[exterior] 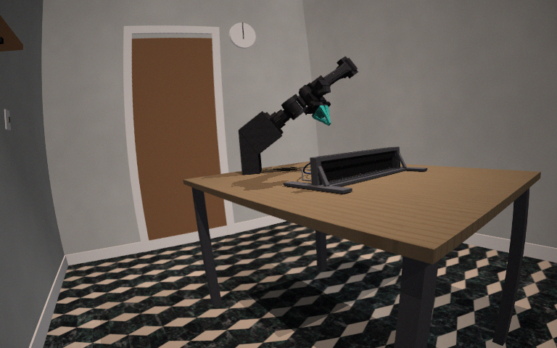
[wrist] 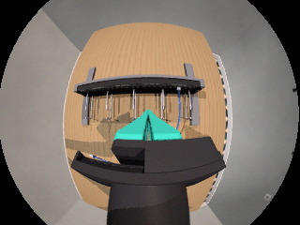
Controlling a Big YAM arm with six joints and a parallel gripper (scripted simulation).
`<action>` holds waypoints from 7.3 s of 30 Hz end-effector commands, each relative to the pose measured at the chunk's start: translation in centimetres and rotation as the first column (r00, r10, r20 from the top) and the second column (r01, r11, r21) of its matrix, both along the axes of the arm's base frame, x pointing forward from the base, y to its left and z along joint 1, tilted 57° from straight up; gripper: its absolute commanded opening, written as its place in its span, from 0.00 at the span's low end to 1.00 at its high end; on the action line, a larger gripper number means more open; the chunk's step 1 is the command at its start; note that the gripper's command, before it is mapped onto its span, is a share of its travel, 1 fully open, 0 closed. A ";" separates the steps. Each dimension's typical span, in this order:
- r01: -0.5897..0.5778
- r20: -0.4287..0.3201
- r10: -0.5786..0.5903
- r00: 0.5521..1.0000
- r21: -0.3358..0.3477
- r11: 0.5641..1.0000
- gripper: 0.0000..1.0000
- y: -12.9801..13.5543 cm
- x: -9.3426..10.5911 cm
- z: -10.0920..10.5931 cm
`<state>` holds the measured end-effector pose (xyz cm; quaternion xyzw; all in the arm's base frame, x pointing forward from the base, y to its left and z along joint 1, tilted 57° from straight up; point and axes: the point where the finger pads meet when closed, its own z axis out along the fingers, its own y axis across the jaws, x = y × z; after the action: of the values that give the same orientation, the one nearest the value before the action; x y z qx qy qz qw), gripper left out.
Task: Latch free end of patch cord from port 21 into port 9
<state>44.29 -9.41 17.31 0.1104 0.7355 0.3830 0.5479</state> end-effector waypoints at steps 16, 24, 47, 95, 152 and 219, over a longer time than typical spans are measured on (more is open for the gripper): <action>0.027 0.016 -0.027 1.000 -0.026 0.999 0.00 -3.7 -3.8 1.4; 0.028 0.025 -0.027 0.999 -0.033 0.999 0.00 -4.7 -3.2 0.9; 0.030 0.034 -0.028 0.999 -0.045 0.999 0.00 -11.1 -1.1 -5.1; 0.002 0.030 -0.002 1.000 -0.019 1.000 0.00 -3.1 11.8 -6.8; -0.016 0.047 0.018 0.999 -0.038 0.999 0.00 -1.8 11.7 -6.0; -0.113 0.037 0.123 0.992 -0.205 0.972 0.00 -1.2 1.1 -2.8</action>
<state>44.89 -12.01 13.14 0.0411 0.7590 0.3577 0.5425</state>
